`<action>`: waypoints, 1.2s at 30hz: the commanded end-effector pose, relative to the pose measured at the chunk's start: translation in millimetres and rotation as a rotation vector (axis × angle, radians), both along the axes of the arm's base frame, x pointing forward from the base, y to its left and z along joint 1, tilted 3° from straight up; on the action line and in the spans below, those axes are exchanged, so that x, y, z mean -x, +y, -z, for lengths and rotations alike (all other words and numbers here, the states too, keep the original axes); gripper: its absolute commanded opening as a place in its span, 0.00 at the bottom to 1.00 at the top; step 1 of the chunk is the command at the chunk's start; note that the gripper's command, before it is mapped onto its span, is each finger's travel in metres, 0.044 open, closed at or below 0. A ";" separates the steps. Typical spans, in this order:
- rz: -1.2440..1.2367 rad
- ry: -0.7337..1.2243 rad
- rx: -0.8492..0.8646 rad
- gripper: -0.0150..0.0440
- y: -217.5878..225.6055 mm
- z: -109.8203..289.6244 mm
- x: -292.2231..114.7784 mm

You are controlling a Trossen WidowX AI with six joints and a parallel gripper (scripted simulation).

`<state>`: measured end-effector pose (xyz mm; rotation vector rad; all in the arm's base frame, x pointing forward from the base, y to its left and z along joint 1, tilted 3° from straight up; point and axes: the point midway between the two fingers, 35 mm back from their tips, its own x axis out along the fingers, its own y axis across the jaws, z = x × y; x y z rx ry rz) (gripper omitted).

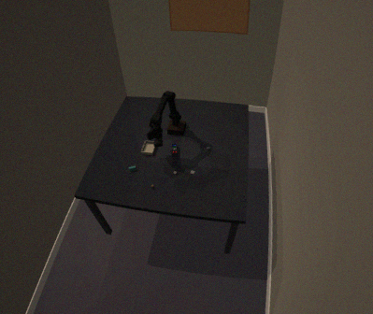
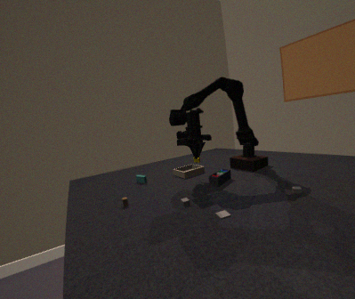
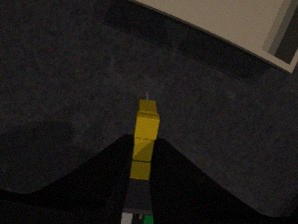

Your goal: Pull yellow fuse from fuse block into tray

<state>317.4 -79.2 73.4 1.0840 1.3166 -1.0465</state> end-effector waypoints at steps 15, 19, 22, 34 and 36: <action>-0.005 0.004 0.012 0.25 -103.3 2.6 29.6; -0.005 0.004 0.012 0.25 -106.9 2.7 31.4; -0.005 0.004 0.012 0.25 -106.9 5.1 31.3; -0.005 0.004 0.012 0.25 -106.8 24.5 31.0; -0.005 0.004 0.012 0.25 -106.8 27.7 31.0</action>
